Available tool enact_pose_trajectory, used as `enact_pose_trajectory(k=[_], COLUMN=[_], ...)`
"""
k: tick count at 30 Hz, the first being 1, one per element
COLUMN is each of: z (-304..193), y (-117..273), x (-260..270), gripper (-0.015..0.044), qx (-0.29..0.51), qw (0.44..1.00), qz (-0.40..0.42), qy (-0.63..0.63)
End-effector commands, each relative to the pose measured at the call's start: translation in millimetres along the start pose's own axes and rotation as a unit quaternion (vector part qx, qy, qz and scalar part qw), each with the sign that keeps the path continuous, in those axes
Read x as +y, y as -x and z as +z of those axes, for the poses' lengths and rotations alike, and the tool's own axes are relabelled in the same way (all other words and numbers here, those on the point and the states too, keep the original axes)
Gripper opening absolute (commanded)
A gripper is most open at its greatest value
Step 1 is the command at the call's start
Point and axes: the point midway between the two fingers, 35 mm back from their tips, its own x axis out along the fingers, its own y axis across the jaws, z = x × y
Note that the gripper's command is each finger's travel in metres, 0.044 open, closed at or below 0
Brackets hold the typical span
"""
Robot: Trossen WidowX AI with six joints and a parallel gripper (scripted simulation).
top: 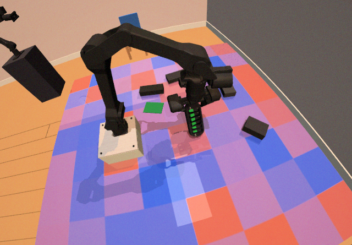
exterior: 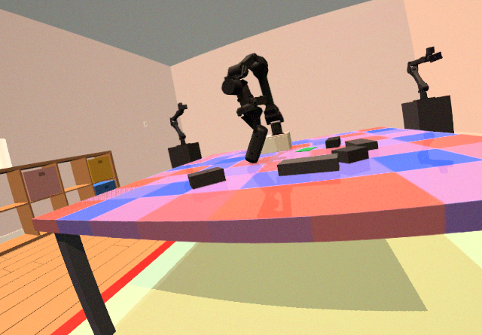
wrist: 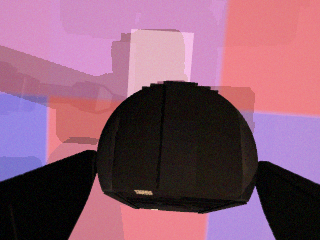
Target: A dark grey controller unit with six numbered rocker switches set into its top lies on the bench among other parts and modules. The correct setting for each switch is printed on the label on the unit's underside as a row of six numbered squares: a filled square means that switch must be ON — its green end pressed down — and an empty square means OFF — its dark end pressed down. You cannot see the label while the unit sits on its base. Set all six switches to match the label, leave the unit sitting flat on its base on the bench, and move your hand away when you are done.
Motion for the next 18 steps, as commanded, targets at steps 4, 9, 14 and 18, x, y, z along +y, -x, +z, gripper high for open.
enact_pose_trajectory(k=[4,9,14,18], z=[-10,-14,-18,-21], y=[3,5,6,7], x=[-2,-1,-1,-1], gripper=[0.0335,0.0335,0.0335,0.0335], qx=[-0.002,-0.007,-0.013,-0.017], qw=[1.000,1.000,1.000,1.000], qz=[-0.002,-0.002,-0.002,-0.002], qy=[-0.001,-0.001,-0.001,-0.001])
